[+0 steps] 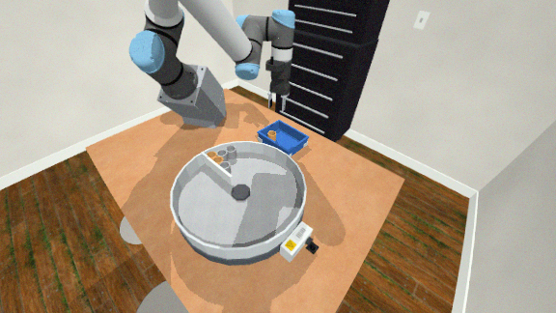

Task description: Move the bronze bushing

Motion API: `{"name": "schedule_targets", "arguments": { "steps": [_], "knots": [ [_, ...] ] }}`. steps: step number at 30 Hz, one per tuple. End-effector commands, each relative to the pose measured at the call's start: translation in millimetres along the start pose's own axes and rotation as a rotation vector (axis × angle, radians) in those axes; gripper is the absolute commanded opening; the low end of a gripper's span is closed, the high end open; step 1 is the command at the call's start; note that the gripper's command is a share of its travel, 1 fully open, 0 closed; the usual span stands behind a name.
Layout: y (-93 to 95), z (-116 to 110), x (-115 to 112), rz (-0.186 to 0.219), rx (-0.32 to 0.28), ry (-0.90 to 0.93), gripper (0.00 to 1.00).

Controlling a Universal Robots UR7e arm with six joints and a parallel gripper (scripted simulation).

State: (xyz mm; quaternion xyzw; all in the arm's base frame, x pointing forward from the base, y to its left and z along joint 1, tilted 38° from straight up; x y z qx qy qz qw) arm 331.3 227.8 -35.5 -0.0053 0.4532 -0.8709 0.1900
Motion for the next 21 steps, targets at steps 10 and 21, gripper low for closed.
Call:
{"name": "schedule_targets", "arguments": {
  "steps": [10,21],
  "knots": [
    [-3.2,0.9,-3.5,0.000,0.002,0.199,1.00],
    [-3.9,1.1,-4.2,0.000,0.002,0.245,1.00]
  ]
}}
Point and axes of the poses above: the point where the finger pads meet when closed, its own y axis out along the fingers, its own x axis across the jaws, z = x × y, the point moved 4 cm from there along -y, back along the fingers, and after that the axes turned 5 degrees about y, right-handed, at the moved point
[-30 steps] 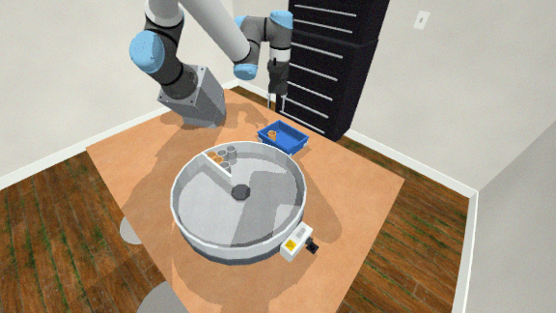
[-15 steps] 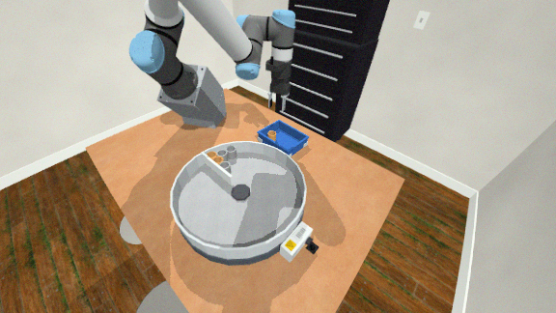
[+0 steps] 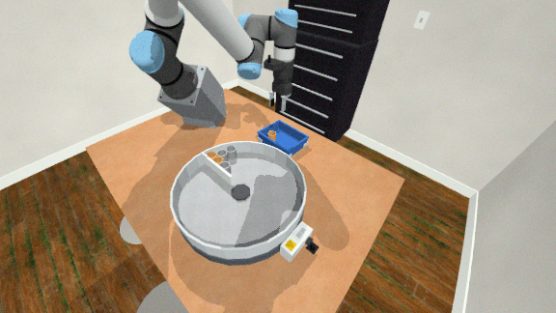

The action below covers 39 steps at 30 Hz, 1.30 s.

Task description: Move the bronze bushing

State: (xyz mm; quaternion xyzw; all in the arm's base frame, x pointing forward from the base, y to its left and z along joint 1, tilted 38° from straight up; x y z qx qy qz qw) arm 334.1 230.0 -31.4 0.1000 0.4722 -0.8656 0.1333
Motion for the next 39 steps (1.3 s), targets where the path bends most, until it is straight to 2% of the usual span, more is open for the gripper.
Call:
{"name": "schedule_targets", "arguments": {
  "steps": [1,2,7,19,24,36,37,39],
  "knots": [
    [-0.4,-0.2,-0.3,0.001,0.000,0.003,1.00],
    [-0.4,-0.2,-0.3,0.001,0.000,0.003,1.00],
    [-3.8,0.1,-4.2,0.001,0.000,0.234,1.00],
    [-3.8,0.1,-4.2,0.001,0.000,0.234,1.00],
    [-7.2,0.3,-8.1,0.001,-0.001,0.466,1.00],
    [-7.2,0.3,-8.1,0.001,-0.001,0.466,1.00],
    [-4.5,0.0,-5.0,0.001,-0.001,0.280,1.00],
    [-5.8,-0.3,-6.5,0.001,-0.001,0.373,1.00]
  ]
}}
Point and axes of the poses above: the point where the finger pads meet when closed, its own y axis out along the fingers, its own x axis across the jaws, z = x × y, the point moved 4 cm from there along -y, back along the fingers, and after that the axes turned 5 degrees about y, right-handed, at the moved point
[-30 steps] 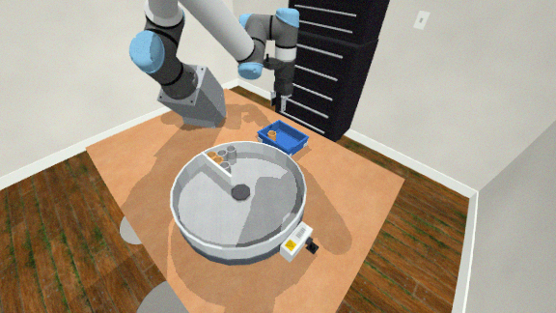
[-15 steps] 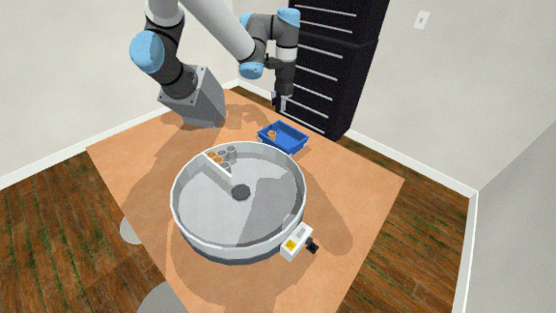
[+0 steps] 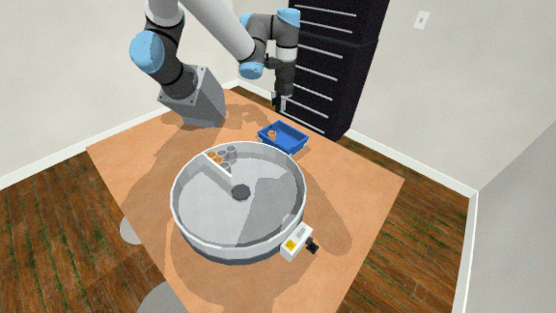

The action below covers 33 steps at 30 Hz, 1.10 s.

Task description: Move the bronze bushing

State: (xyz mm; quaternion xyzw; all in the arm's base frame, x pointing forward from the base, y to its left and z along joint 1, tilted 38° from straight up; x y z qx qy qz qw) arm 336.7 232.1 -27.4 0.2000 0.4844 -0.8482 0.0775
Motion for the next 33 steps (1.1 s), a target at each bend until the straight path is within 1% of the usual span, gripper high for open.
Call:
{"name": "schedule_targets", "arguments": {
  "steps": [1,2,14,15,19,31,32,33],
  "knots": [
    [-3.1,-1.4,-3.1,0.001,-0.001,0.187,1.00],
    [-3.8,-1.7,-3.8,0.001,-0.001,0.233,1.00],
    [-3.8,-1.7,-3.8,0.001,-0.001,0.233,1.00],
    [-1.1,-0.7,-0.8,0.001,-0.001,0.047,1.00],
    [-3.8,-2.5,-3.4,0.001,-0.001,0.233,1.00],
    [-3.8,-2.5,-3.4,0.001,-0.001,0.233,1.00],
    [-1.1,-0.8,-0.7,0.001,-0.001,0.047,1.00],
    [-1.7,-1.4,-1.2,0.001,-0.001,0.093,1.00]
  ]
}}
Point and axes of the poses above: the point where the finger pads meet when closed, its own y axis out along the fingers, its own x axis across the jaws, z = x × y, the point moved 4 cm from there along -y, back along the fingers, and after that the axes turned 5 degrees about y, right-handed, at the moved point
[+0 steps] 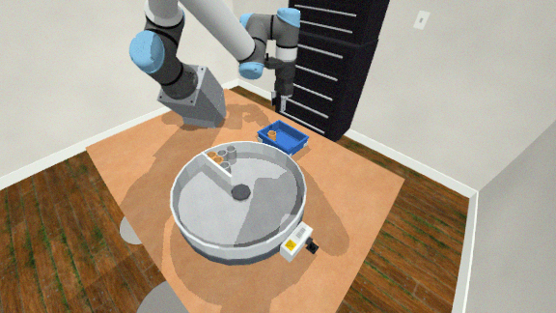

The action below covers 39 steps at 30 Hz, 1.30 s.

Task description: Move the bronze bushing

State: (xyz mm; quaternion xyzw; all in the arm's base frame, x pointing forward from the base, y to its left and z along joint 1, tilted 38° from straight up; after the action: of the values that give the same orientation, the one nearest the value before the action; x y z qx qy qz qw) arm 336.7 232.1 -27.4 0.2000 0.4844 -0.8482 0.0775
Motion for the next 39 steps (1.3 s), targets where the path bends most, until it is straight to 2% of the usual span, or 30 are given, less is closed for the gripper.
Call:
{"name": "schedule_targets", "arguments": {
  "steps": [1,3,15,16,20,32,33,37,39],
  "knots": [
    [-2.4,-2.0,-1.7,0.001,-0.001,0.140,1.00],
    [-3.8,-3.2,-2.7,0.001,-0.001,0.233,1.00],
    [-3.8,-3.2,-2.7,0.001,-0.001,0.233,1.00],
    [-1.1,-0.9,-0.6,0.001,-0.001,0.047,1.00],
    [-3.8,-3.7,-2.0,0.001,-0.001,0.233,1.00],
    [-3.8,-3.7,-2.0,0.001,-0.001,0.233,1.00],
    [-1.1,-1.0,-0.4,0.001,-0.001,0.047,1.00],
    [-3.8,-4.0,-1.1,0.001,-0.001,0.233,1.00],
    [-3.8,-4.0,-1.1,0.001,-0.001,0.233,1.00]
  ]
}}
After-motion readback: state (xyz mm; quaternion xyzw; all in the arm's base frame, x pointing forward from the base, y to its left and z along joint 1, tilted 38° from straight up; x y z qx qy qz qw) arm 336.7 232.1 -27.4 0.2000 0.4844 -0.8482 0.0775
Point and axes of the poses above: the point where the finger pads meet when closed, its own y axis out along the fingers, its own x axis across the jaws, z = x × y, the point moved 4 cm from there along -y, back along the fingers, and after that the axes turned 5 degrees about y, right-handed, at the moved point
